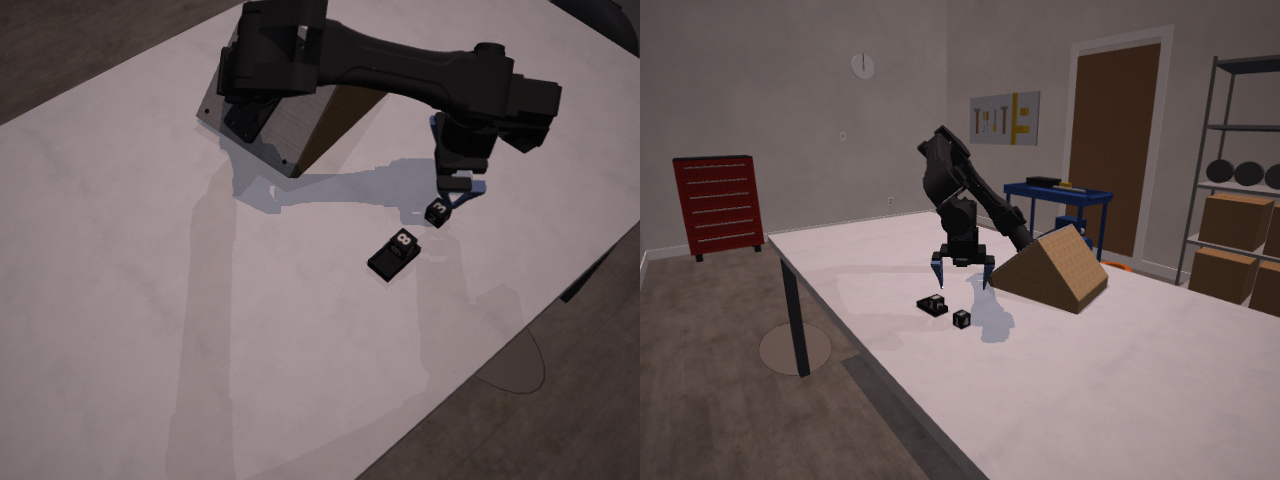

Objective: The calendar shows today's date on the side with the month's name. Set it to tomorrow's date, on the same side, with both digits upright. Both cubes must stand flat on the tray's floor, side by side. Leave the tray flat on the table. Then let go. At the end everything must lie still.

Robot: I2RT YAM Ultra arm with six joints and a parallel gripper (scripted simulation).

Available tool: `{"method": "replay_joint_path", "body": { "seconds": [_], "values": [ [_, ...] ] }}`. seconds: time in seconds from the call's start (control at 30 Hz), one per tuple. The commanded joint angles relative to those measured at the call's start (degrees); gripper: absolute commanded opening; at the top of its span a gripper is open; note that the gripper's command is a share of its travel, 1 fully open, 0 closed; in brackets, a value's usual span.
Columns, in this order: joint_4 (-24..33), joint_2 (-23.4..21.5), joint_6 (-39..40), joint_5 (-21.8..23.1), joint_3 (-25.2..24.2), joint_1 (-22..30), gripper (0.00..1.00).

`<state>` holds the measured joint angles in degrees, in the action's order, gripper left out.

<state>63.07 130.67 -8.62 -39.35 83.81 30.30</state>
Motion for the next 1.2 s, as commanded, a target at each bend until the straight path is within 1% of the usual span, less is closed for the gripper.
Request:
{"method": "replay_joint_path", "body": {
  "seconds": [0.0, 0.03, 0.1, 0.17, 0.2, 0.23, 0.3, 0.33, 0.37, 0.4, 0.47, 0.5, 0.6, 0.67, 0.83, 0.87, 1.17],
  "values": [
    [-0.3, -0.5, -9.6, 0.0, 0.1, 0.4, 1.00],
    [-0.5, -0.6, -13.2, -0.1, 0.0, 0.3, 1.00],
    [-0.6, -0.6, -17.1, -0.1, -0.1, 0.3, 1.00],
    [-0.6, -0.6, -17.1, -0.1, -0.1, 0.3, 1.00],
    [-0.7, -0.6, -19.3, -0.1, -0.2, 0.2, 1.00],
    [-0.8, -0.6, -23.8, -0.1, -0.3, 0.2, 1.00],
    [-1.0, -0.7, -28.0, -0.1, -0.5, 0.1, 1.00],
    [-1.0, -0.7, -28.0, -0.1, -0.5, 0.1, 1.00],
    [-1.1, -0.7, -31.8, -0.1, -0.6, 0.0, 1.00],
    [-1.2, -0.7, -34.0, -0.2, -0.7, 0.0, 1.00],
    [-1.3, -0.7, -38.0, -0.2, -0.8, 0.0, 1.00],
    [-1.3, -0.7, -38.2, -0.2, -0.8, 0.0, 1.00],
    [-1.5, -0.8, -44.3, -0.2, -1.0, -0.1, 1.00],
    [-1.6, -0.8, -46.2, -0.2, -1.0, -0.2, 1.00],
    [-1.6, -0.8, -46.8, -0.2, -1.1, -0.2, 1.00],
    [-1.6, -0.8, -46.8, -0.2, -1.1, -0.2, 0.47],
    [-1.6, -0.8, -46.8, -0.2, -1.1, -0.2, 0.47]
  ]
}}
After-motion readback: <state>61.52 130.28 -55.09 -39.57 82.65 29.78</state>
